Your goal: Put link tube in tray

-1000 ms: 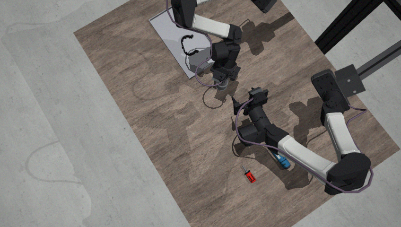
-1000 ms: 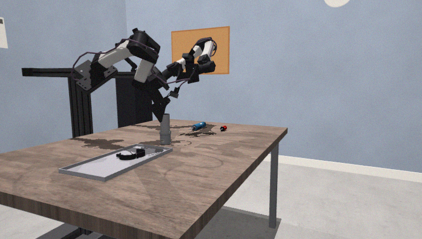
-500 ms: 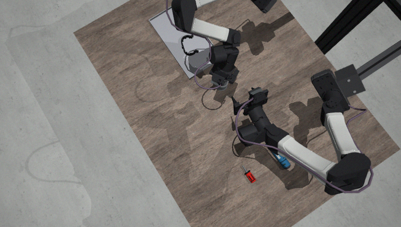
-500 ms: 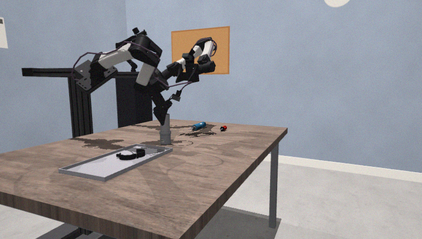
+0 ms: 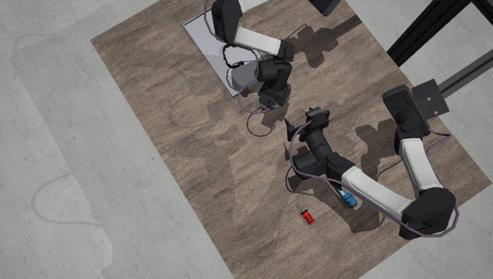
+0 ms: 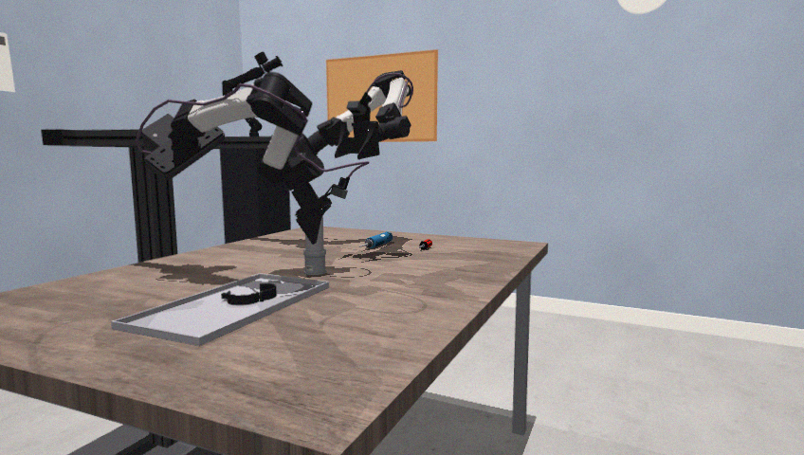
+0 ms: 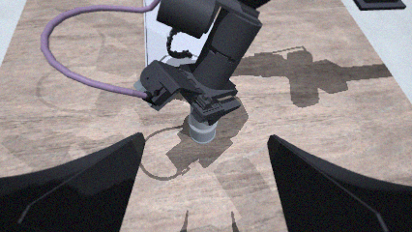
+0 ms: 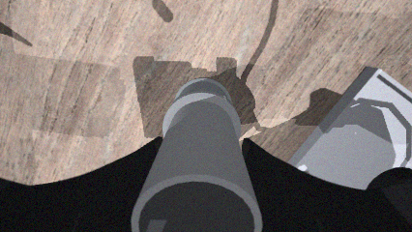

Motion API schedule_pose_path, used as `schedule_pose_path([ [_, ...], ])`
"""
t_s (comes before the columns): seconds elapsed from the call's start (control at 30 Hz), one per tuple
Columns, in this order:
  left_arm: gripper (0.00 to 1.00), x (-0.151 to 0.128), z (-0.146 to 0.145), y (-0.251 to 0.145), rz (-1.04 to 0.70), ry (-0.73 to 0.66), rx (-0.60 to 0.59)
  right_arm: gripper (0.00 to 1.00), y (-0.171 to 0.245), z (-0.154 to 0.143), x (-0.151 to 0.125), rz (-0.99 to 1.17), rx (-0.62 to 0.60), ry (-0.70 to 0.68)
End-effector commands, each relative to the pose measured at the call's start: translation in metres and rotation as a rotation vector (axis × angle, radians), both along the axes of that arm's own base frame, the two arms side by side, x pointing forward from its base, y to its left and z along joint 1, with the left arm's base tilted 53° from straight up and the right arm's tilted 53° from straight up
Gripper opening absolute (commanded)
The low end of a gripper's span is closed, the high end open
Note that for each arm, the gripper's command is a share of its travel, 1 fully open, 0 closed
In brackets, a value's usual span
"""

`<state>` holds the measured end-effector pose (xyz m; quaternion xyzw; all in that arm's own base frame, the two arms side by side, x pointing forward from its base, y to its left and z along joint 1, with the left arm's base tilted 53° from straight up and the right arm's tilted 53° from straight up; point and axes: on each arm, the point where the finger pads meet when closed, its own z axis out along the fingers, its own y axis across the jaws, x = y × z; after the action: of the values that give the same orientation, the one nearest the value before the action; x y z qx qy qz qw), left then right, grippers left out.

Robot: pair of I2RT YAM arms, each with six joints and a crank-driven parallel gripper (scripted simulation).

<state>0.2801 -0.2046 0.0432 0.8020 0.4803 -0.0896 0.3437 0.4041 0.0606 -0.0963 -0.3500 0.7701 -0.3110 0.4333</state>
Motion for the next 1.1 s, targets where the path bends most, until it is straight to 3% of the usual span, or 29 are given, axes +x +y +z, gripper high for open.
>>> schedule_pose_path([
  [0.0, 1.00, 0.001, 0.008, -0.012, -0.032, -0.020, -0.020, 0.59, 0.000, -0.001, 0.001, 0.013, -0.009, 0.012],
  [0.1, 1.00, 0.001, 0.008, -0.012, -0.032, -0.020, -0.020, 0.50, 0.003, 0.002, 0.001, 0.012, 0.000, -0.004],
  [0.13, 1.00, 0.001, 0.008, -0.012, -0.032, -0.020, -0.020, 0.37, 0.003, 0.002, 0.001, 0.012, 0.000, -0.004],
  [0.17, 1.00, 0.001, 0.008, -0.012, -0.032, -0.020, -0.020, 0.50, 0.003, 0.002, 0.001, 0.012, 0.000, -0.004],
  [0.2, 1.00, 0.001, 0.008, -0.012, -0.032, -0.020, -0.020, 0.50, 0.006, 0.004, 0.000, 0.013, 0.000, -0.005],
  [0.5, 1.00, 0.001, 0.008, -0.012, -0.032, -0.020, -0.020, 0.50, 0.023, 0.017, 0.003, 0.048, 0.038, -0.048],
  [1.07, 1.00, 0.001, 0.008, -0.012, -0.032, -0.020, -0.020, 0.50, 0.026, 0.025, -0.020, 0.014, 0.002, -0.006],
])
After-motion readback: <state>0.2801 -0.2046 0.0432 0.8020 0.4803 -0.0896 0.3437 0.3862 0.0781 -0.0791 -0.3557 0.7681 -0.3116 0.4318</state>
